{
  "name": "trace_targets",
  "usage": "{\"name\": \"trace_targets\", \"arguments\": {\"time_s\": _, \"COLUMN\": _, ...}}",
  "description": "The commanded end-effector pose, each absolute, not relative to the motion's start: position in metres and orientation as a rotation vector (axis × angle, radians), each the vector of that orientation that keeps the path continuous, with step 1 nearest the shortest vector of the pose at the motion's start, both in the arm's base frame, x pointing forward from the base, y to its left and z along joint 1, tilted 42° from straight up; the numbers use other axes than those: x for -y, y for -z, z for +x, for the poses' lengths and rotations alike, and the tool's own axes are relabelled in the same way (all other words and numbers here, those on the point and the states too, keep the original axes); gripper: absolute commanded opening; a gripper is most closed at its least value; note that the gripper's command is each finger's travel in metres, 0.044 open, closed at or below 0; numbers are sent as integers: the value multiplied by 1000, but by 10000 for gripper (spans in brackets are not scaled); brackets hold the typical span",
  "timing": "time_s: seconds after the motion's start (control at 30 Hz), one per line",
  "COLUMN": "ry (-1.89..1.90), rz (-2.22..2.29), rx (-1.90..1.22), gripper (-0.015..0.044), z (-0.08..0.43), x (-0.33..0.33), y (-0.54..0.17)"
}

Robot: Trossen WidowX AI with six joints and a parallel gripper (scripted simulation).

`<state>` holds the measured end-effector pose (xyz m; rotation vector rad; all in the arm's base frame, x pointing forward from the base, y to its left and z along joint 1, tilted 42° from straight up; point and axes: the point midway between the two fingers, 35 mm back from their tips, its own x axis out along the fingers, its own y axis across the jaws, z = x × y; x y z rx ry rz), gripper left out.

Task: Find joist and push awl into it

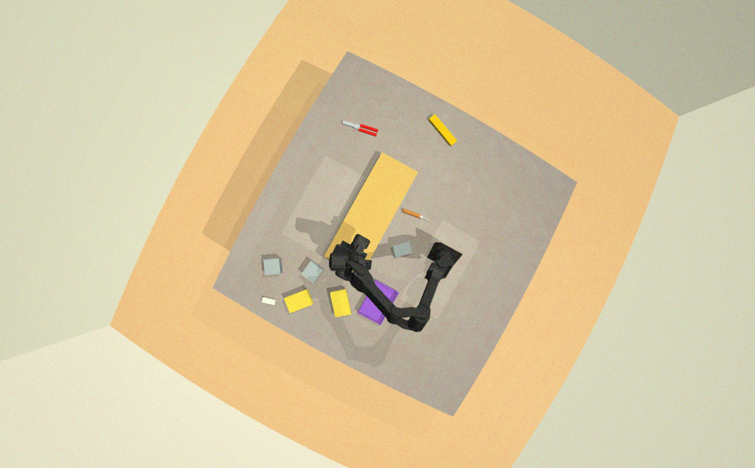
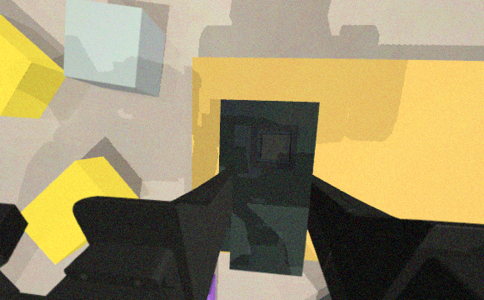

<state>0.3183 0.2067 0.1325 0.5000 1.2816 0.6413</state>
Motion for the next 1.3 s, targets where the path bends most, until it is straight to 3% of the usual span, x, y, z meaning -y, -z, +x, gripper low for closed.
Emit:
{"name": "trace_targets", "arguments": {"time_s": 0.0, "ry": -640, "rz": 500, "rx": -1282, "gripper": 0, "z": 318, "x": -206, "y": -132}}
{"name": "trace_targets", "arguments": {"time_s": 1.27, "ry": -648, "rz": 497, "rx": -1285, "gripper": 0, "z": 328, "x": -161, "y": -88}}
